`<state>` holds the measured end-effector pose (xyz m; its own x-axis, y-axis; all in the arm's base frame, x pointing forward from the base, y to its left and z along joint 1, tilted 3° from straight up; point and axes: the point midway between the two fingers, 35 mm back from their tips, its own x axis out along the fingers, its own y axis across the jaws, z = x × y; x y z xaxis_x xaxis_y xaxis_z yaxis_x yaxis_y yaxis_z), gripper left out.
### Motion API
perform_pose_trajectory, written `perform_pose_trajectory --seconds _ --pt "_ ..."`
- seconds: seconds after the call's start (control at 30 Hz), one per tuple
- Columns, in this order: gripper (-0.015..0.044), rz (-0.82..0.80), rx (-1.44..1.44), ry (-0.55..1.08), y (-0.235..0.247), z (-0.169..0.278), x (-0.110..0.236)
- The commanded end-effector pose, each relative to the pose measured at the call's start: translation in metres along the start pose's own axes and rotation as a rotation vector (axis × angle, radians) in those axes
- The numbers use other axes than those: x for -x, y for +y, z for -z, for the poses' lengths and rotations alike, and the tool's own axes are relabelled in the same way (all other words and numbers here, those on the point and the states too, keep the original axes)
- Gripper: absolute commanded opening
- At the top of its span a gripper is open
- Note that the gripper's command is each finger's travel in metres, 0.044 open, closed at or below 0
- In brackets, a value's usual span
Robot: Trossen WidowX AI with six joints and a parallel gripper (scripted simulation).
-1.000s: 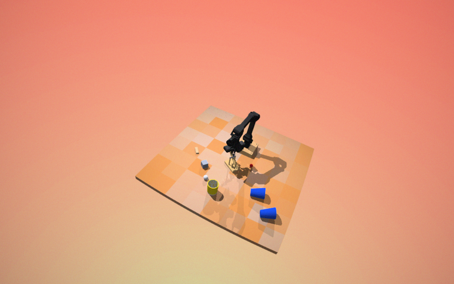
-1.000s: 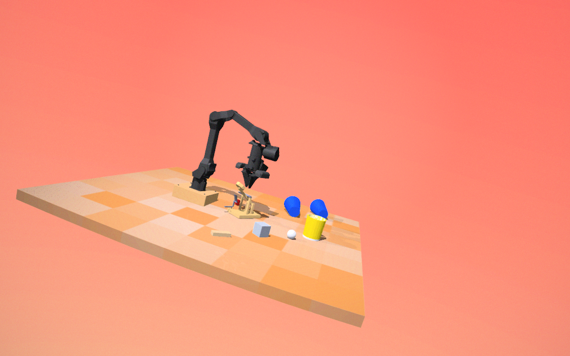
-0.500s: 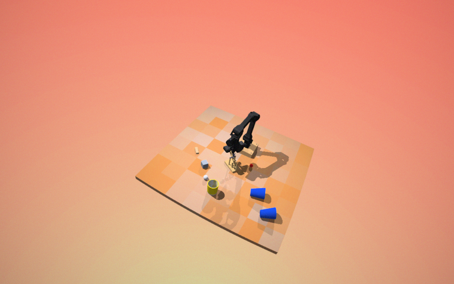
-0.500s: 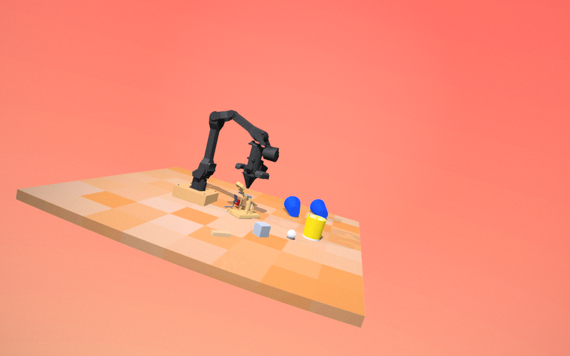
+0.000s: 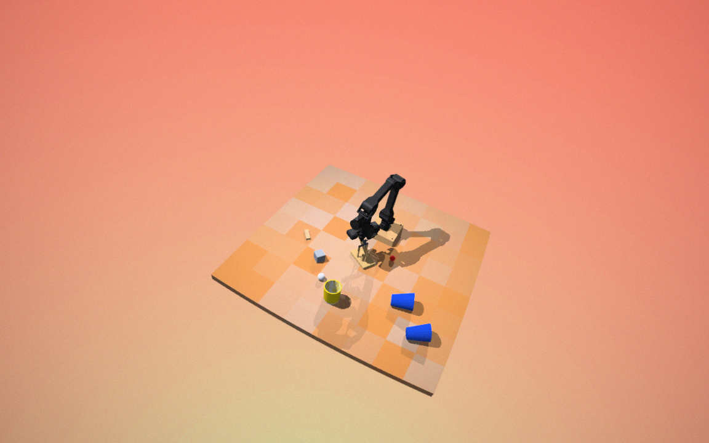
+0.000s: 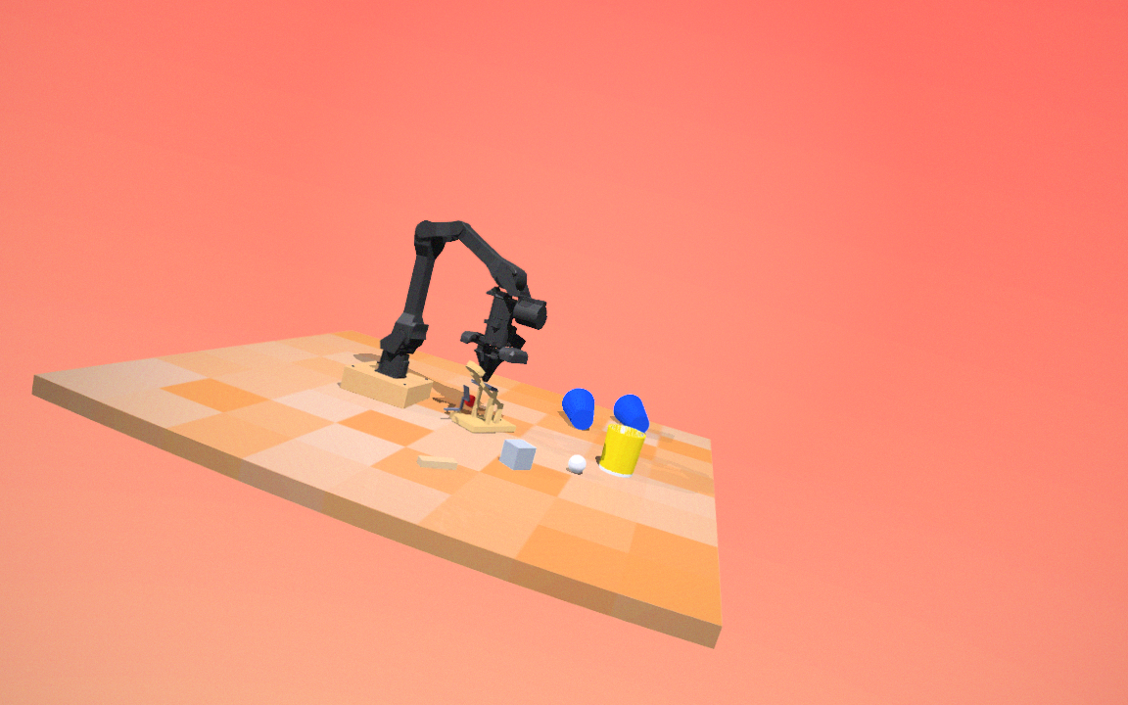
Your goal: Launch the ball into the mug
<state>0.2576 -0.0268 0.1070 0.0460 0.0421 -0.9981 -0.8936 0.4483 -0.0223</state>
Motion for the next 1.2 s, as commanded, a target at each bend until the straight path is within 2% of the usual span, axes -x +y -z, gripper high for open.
perform_pose_trajectory --seconds 0.0,1.17 --pt "0.0 -0.004 0.004 0.0 0.0 0.003 -0.006" --pt "0.0 -0.004 0.004 0.001 -0.001 0.024 -0.054"
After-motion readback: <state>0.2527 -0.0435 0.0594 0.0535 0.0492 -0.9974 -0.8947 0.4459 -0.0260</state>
